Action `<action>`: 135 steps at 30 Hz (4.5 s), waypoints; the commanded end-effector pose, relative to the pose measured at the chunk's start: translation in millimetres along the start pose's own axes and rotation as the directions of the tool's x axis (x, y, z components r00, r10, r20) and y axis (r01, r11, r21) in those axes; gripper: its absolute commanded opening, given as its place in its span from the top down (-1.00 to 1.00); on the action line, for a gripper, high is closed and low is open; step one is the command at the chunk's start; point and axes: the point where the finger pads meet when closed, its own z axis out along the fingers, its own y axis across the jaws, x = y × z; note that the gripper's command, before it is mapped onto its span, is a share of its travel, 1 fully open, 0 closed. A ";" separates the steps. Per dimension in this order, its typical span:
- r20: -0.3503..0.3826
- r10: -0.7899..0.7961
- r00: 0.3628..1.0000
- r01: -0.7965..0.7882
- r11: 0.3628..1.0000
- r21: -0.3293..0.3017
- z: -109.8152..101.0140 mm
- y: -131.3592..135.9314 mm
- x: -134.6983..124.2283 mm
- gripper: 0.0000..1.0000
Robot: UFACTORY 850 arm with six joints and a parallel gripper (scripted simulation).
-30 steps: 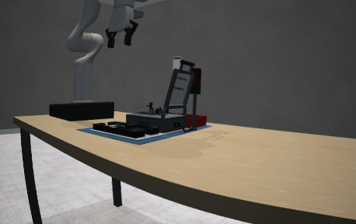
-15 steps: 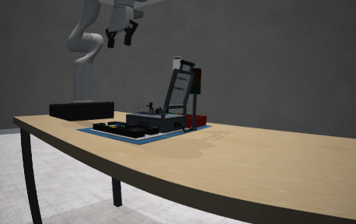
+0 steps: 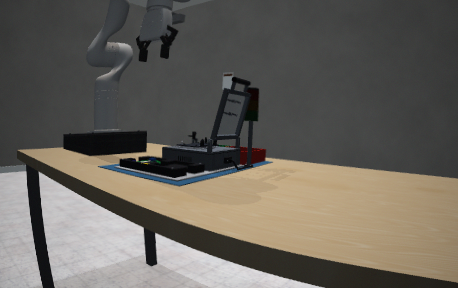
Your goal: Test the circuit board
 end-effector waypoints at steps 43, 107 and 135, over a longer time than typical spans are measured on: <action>0.001 0.000 1.000 0.000 1.000 -0.002 130.3 1.7 -0.1 -1.00; 0.001 0.000 1.000 0.000 1.000 -0.002 293.7 2.2 -0.3 -1.00; 0.001 0.000 1.000 0.000 1.000 -0.002 304.4 2.2 -0.3 -1.00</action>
